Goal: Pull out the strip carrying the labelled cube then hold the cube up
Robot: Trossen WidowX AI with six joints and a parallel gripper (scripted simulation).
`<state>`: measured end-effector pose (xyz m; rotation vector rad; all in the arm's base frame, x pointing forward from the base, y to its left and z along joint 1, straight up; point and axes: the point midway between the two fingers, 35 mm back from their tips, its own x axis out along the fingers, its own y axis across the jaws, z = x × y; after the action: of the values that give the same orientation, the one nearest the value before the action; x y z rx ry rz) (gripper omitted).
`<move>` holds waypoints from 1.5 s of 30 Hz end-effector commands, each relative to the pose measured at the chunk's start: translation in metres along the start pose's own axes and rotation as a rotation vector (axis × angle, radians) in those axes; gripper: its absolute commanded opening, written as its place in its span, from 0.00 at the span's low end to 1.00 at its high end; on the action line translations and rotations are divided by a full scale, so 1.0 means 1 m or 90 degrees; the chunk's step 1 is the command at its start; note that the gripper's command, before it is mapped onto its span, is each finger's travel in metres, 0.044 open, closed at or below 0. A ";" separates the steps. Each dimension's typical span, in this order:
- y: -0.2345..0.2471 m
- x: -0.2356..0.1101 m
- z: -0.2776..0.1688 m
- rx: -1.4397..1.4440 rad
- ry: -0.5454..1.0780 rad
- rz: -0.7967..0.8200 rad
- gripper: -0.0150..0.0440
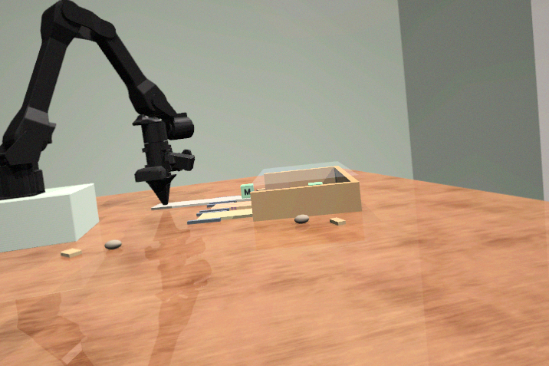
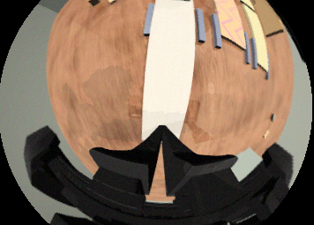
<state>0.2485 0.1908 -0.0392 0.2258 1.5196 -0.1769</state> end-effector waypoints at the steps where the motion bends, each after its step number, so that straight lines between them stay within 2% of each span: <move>1: -0.003 0.004 -0.012 -0.001 0.011 -0.008 0.25; 7: -0.003 0.004 -0.019 -0.001 0.011 -0.008 0.25; 12: 0.002 -0.040 -0.009 -0.001 0.010 -0.007 0.25; 16: 0.002 -0.042 -0.009 -0.001 0.010 -0.007 0.25; 33: -0.004 -0.045 0.061 -0.038 0.006 -0.008 1.00; 45: -0.009 -0.050 0.105 -0.038 0.003 -0.008 1.00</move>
<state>0.3347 0.1579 0.0117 0.1698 1.5315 -0.1450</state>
